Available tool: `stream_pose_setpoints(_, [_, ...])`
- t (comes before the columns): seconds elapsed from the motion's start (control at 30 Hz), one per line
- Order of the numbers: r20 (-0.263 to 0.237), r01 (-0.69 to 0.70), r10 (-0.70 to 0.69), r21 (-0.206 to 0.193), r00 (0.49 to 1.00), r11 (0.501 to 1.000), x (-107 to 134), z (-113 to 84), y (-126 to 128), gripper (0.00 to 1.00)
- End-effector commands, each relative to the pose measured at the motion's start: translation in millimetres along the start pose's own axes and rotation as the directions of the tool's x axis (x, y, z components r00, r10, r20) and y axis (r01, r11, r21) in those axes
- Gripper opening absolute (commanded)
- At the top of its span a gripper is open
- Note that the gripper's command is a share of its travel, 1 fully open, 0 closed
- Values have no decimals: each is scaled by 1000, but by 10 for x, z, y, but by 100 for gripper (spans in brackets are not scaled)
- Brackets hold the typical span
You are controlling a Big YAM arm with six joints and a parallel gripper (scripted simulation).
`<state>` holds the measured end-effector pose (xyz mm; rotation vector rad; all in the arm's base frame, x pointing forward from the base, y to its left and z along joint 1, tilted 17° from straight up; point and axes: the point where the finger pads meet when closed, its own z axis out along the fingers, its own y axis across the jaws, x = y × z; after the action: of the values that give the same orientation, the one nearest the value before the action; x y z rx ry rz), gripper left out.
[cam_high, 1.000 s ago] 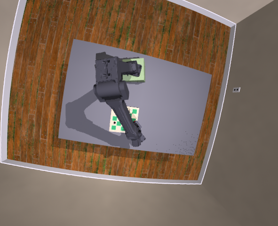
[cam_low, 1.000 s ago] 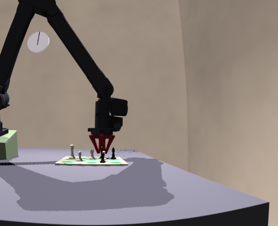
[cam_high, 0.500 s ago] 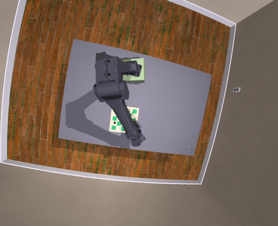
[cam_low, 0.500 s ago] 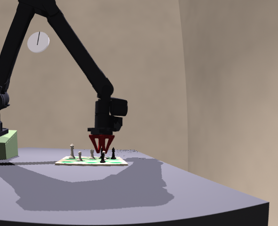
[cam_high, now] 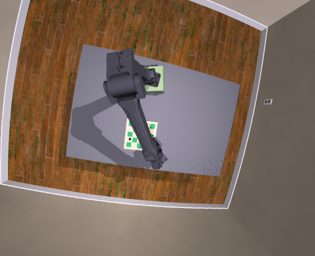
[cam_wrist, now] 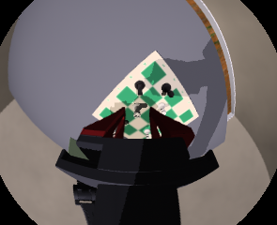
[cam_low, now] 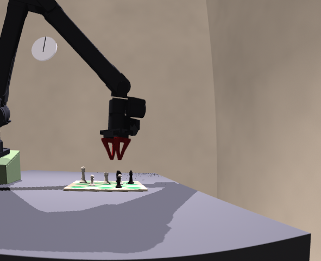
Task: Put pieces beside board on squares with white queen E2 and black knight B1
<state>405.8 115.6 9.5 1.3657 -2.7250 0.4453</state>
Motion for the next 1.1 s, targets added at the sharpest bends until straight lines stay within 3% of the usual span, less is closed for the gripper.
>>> stream_pose_setpoints(0.0, [74,-27,24,38,997,999,-262,-497,-160,36])
stream_pose_setpoints(0.13, [75,-27,24,38,997,999,-259,-558,-159,36])
stream_pose_setpoints(0.17, [43,-20,19,21,999,1000,-251,-422,-126,36])
stream_pose_setpoints(0.33, [60,-22,20,30,998,999,-259,-538,-135,36])
stream_pose_setpoints(0.37, [60,-22,20,30,998,999,-259,-538,-135,100])
stream_pose_setpoints(1.07, [62,-21,19,31,998,999,-260,-548,-136,100])
